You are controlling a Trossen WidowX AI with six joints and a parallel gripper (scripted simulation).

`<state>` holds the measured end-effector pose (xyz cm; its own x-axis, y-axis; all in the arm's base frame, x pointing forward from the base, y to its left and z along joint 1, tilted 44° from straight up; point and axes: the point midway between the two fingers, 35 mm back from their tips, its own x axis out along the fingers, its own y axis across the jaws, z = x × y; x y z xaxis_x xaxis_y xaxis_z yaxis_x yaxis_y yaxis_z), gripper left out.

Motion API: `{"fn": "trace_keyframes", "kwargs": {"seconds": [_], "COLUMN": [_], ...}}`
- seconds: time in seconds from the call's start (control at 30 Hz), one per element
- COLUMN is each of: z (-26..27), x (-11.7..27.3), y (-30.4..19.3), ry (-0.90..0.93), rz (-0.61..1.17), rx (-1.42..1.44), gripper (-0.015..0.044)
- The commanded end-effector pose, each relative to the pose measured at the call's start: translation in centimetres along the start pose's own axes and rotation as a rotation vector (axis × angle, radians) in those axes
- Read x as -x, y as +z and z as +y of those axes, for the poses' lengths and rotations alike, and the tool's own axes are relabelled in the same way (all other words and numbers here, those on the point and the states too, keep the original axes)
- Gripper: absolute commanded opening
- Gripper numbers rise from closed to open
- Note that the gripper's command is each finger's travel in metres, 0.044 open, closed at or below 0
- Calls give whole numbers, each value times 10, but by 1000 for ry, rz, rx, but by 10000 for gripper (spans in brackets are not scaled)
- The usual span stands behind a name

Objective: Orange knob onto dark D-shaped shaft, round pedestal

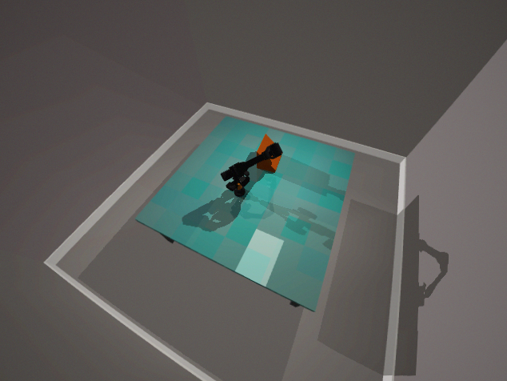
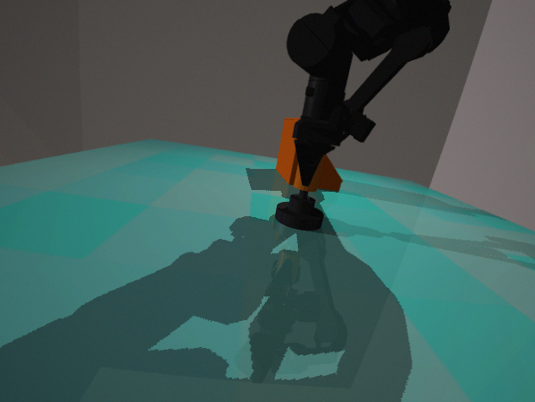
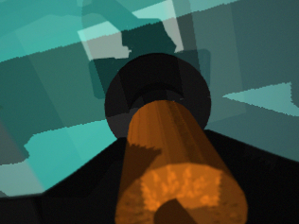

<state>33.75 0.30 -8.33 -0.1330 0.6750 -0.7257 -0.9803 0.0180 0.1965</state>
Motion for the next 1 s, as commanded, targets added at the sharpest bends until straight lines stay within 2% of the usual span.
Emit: {"fn": "trace_keyframes", "kwargs": {"seconds": [0.0, 0.47, 0.7, 0.97], "z": [-1, -1, -1, -1], "x": [0, 4, 4, 0], "y": [1, 1, 0, 0], "ry": [-3, -3, -4, -4], "rz": [-2, -2, -2, -2], "rx": [7, 7, 207, 217], "gripper": [0, 0, 0, 0]}}
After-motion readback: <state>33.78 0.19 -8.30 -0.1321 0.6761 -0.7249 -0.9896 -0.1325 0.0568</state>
